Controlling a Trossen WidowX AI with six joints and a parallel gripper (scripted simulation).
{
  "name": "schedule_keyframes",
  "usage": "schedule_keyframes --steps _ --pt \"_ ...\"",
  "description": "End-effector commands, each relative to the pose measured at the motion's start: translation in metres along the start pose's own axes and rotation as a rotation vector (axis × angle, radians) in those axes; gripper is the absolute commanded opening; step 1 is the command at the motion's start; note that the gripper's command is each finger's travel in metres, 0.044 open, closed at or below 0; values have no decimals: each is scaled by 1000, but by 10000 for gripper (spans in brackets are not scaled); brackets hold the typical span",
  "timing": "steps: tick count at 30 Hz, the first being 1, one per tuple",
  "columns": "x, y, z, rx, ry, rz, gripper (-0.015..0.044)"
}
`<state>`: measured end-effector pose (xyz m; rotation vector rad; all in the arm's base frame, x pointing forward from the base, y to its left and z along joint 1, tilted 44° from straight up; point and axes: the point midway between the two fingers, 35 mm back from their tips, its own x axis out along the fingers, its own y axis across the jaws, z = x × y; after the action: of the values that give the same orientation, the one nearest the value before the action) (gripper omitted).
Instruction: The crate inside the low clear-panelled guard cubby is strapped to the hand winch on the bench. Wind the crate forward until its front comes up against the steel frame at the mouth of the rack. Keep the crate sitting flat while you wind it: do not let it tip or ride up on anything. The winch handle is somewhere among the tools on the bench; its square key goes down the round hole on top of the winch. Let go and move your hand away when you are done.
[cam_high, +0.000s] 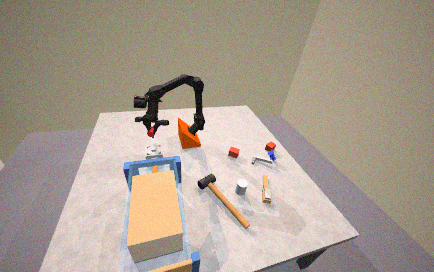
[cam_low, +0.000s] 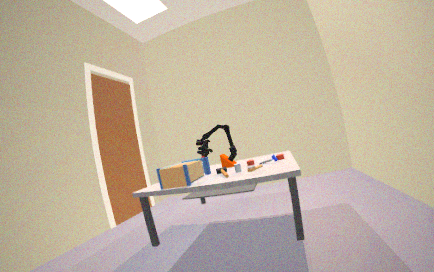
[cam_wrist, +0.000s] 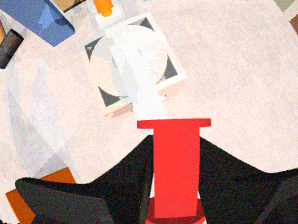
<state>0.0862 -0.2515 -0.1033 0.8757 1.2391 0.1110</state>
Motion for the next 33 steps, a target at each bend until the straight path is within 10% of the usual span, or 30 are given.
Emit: schedule_keyframes --steps 1,33 --pt "3 -11 5 -14 0 -14 0" --pt "22 -53 50 -17 -3 -16 0"
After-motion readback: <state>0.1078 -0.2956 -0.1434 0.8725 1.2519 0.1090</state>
